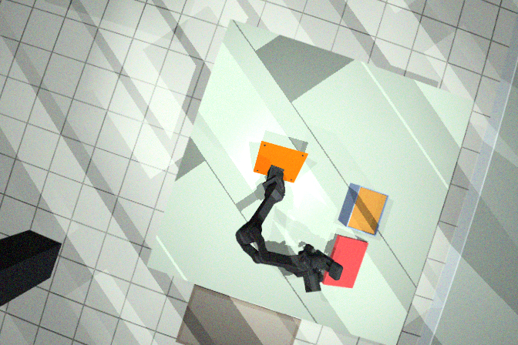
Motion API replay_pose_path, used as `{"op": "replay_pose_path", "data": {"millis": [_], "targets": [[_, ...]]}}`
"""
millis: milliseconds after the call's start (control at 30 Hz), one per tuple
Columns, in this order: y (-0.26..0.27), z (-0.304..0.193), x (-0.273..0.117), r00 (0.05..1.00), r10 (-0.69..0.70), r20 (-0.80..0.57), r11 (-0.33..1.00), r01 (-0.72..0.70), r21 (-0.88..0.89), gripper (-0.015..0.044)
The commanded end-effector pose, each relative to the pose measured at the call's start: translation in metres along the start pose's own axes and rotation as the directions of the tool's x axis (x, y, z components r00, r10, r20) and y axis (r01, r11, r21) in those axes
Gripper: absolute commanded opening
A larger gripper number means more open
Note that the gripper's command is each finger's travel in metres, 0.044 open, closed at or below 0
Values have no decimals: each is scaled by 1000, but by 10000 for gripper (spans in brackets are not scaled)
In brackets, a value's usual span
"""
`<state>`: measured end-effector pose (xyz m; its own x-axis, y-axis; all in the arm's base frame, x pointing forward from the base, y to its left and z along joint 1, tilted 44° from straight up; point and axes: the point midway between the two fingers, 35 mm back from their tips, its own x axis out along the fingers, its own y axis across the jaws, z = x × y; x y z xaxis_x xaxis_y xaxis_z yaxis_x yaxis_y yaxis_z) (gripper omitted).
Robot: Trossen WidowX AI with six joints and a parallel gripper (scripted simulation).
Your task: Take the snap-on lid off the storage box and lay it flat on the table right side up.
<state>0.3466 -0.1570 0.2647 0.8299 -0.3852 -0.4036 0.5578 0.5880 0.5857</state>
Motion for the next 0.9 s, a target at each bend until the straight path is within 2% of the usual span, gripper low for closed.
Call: {"op": "replay_pose_path", "data": {"millis": [0,167,233,433,867], "targets": [[1,1,0,1000,-10,-1,1000,10,-2,131],[1,1,0,1000,-10,-1,1000,10,-2,263],[1,1,0,1000,-10,-1,1000,10,-2,275],[-6,1,-9,1000,-10,-2,1000,10,-2,433],[-22,1,-29,1000,-11,-2,1000,11,-3,440]]}}
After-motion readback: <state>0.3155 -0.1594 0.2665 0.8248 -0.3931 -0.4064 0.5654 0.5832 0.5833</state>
